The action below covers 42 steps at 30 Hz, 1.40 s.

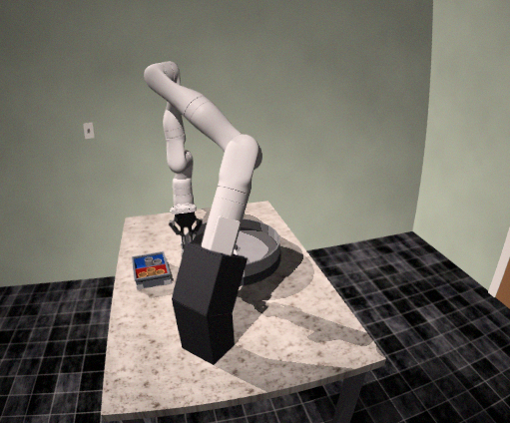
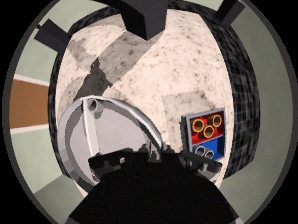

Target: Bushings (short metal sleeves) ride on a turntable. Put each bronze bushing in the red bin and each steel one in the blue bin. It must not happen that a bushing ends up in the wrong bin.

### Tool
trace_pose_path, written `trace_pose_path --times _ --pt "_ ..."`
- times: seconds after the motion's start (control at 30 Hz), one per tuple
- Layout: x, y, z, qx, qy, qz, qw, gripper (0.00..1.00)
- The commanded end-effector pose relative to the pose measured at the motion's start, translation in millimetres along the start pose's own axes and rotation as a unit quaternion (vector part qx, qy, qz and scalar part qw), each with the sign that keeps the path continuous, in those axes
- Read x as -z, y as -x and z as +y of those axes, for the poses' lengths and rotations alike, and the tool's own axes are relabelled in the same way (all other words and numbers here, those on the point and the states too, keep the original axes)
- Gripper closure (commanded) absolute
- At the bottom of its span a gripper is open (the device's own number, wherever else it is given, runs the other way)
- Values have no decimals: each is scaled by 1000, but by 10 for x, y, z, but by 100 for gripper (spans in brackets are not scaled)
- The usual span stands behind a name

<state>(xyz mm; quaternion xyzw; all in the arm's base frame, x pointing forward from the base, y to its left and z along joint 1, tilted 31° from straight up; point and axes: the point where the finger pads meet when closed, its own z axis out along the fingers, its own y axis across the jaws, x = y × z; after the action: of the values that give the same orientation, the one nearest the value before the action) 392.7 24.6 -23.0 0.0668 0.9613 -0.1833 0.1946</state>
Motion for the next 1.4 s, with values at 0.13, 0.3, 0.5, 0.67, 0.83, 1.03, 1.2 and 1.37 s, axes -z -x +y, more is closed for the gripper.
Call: trace_pose_path --times 0.13,0.3,0.5,0.67,0.83,1.03,1.2,1.37 --pt "-31 -214 -437 -1 -7 3 1000 82" --pt "-41 -300 -639 -2 -7 3 1000 82" --pt "-62 -472 -1044 -5 -7 3 1000 82" --pt "-67 -515 -1145 -5 -6 3 1000 82" --pt "-87 -687 -1550 -8 -6 3 1000 82" --pt "-87 -687 -1550 -8 -6 3 1000 82" --pt "-87 -687 -1550 -8 -6 3 1000 82" --pt "-86 -691 -1556 -8 -7 3 1000 82"
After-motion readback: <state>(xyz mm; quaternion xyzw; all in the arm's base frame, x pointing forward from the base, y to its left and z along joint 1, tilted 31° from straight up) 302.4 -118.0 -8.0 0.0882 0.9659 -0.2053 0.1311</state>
